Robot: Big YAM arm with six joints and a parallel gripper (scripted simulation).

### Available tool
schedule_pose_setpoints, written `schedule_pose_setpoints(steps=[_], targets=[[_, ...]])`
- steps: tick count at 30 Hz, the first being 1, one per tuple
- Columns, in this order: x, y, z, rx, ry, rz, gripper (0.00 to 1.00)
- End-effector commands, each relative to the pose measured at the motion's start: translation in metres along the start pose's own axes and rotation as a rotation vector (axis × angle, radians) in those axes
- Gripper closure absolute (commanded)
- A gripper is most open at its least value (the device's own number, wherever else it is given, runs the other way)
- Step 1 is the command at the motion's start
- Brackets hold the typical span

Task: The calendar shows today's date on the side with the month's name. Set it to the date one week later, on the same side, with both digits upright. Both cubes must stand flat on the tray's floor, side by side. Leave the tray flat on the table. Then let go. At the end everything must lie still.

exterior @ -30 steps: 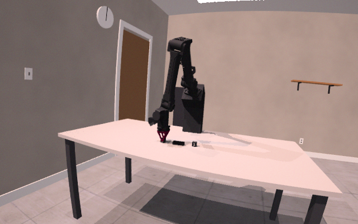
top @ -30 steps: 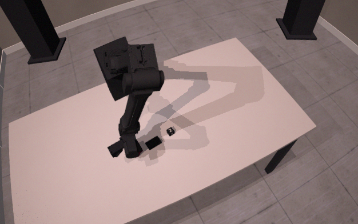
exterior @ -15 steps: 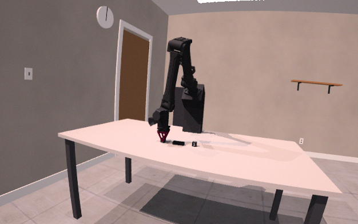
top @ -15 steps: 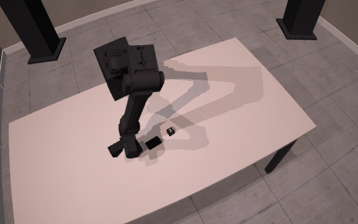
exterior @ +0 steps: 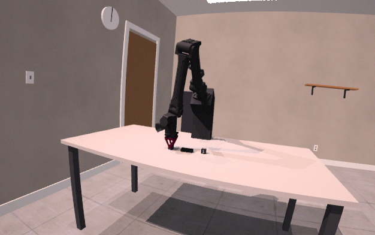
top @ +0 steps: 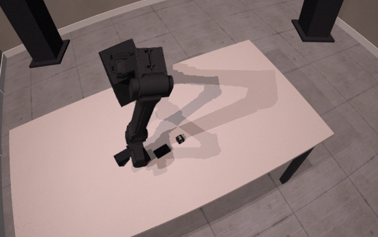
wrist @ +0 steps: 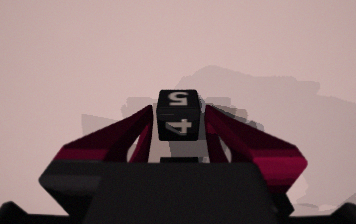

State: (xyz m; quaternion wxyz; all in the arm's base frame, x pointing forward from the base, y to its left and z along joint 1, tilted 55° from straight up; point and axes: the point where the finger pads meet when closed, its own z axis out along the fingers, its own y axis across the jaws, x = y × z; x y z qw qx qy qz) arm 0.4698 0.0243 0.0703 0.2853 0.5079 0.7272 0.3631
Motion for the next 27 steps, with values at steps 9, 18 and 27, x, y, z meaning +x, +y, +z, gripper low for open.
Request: schedule_pose_setpoints(steps=[9, 18, 27], targets=[[0.0052, 0.0042, -0.0005, -0.015, 0.002, -0.001, 0.75], [0.0052, 0.0042, -0.0005, -0.015, 0.002, -0.001, 0.75], [0.0052, 0.0042, -0.0005, -0.015, 0.002, -0.001, 0.75]])
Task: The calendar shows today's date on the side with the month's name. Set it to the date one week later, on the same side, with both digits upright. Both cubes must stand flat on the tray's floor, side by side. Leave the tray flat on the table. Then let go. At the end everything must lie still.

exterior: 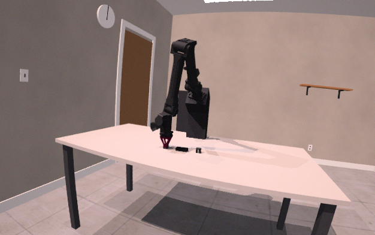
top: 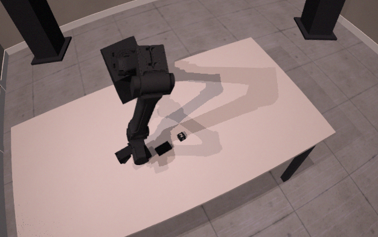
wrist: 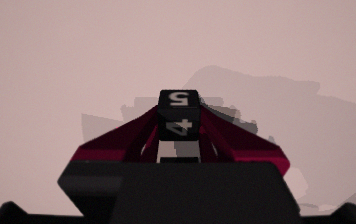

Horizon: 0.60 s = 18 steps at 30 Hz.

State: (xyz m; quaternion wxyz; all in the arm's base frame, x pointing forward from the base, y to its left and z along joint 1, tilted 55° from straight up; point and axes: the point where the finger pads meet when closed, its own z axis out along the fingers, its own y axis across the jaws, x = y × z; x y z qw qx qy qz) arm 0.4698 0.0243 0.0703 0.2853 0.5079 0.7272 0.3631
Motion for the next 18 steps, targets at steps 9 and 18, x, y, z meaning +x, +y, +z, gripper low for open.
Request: schedule_pose_setpoints(steps=[9, 18], targets=[[0.0052, 0.0042, -0.0005, -0.015, 0.002, -0.001, 0.75], [0.0067, 0.0038, -0.0065, -0.013, 0.004, -0.003, 0.75]])
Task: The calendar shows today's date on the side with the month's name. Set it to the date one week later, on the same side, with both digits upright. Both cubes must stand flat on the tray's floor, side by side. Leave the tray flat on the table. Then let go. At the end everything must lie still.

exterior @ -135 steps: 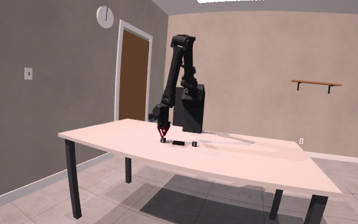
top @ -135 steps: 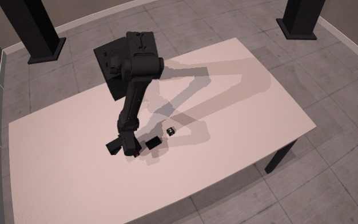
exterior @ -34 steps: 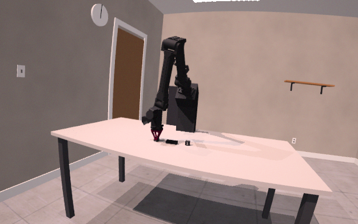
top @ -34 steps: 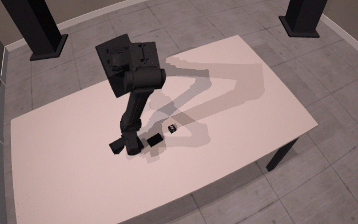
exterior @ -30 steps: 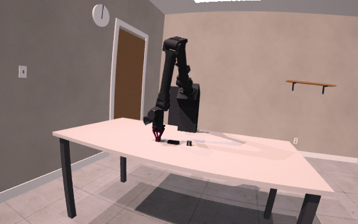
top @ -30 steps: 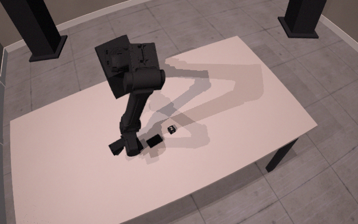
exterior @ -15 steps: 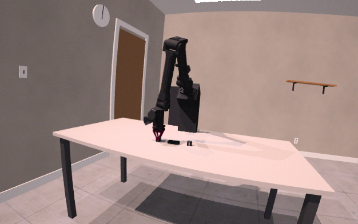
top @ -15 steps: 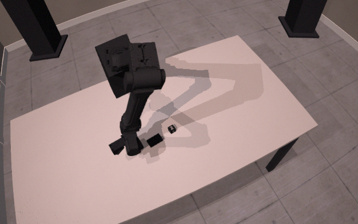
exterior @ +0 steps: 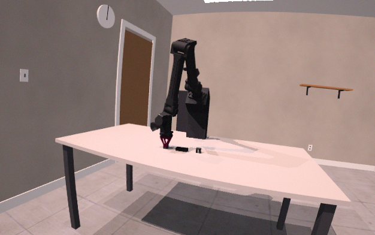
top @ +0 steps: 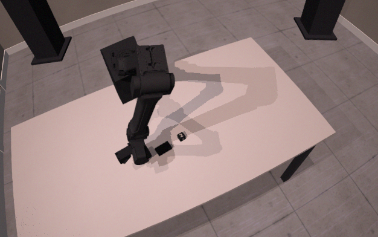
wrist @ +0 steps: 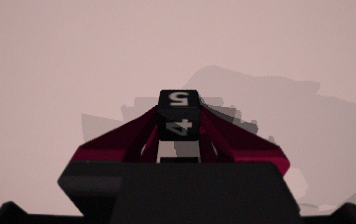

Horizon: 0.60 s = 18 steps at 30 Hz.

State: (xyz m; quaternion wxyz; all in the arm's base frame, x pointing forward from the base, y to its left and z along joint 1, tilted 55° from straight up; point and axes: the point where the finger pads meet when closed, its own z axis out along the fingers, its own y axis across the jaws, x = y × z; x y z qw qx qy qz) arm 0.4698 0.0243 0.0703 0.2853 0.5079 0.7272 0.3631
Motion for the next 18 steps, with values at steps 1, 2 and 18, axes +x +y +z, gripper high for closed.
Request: schedule_pose_setpoints(steps=[1, 2, 18], targets=[[0.006, -0.002, -0.009, 0.002, 0.005, 0.001, 0.75], [0.002, -0.003, -0.012, 0.002, -0.001, 0.002, 0.75], [-0.003, 0.001, -0.094, -0.008, -0.013, -0.005, 0.75]])
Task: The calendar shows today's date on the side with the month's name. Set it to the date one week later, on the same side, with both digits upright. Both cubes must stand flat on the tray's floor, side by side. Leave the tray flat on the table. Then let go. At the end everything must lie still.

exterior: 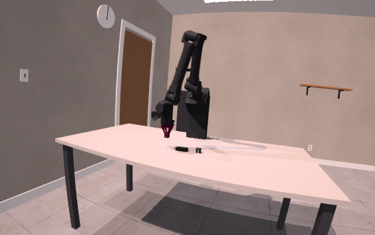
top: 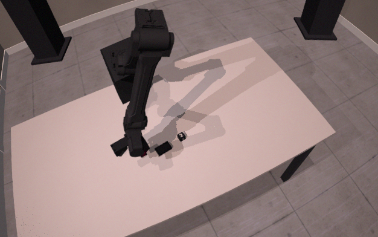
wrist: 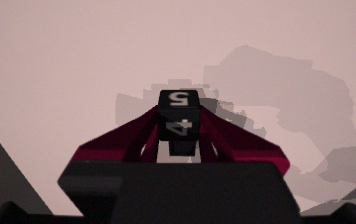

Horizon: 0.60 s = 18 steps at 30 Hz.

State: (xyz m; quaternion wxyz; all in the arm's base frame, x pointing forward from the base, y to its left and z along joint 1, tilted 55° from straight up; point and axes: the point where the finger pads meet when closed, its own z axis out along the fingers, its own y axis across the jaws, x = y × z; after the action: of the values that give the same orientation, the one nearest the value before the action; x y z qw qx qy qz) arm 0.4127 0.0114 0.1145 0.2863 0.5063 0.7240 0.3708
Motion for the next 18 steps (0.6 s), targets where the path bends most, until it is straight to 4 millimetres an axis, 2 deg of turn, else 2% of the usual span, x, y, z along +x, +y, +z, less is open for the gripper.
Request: schedule_pose_setpoints(steps=[1, 5, 6, 8, 16, 18], targets=[[-0.007, -0.002, -0.025, 0.007, -0.018, -0.01, 0.75], [-0.007, -0.001, -0.03, 0.007, -0.018, -0.01, 0.75], [-0.009, 0.004, -0.031, -0.001, -0.021, -0.013, 0.75], [-0.008, -0.004, -0.028, 0.02, -0.014, -0.005, 0.75], [-0.008, -0.003, -0.029, 0.018, -0.017, -0.006, 0.75], [0.008, 0.001, -0.029, 0.01, -0.003, -0.003, 0.75]])
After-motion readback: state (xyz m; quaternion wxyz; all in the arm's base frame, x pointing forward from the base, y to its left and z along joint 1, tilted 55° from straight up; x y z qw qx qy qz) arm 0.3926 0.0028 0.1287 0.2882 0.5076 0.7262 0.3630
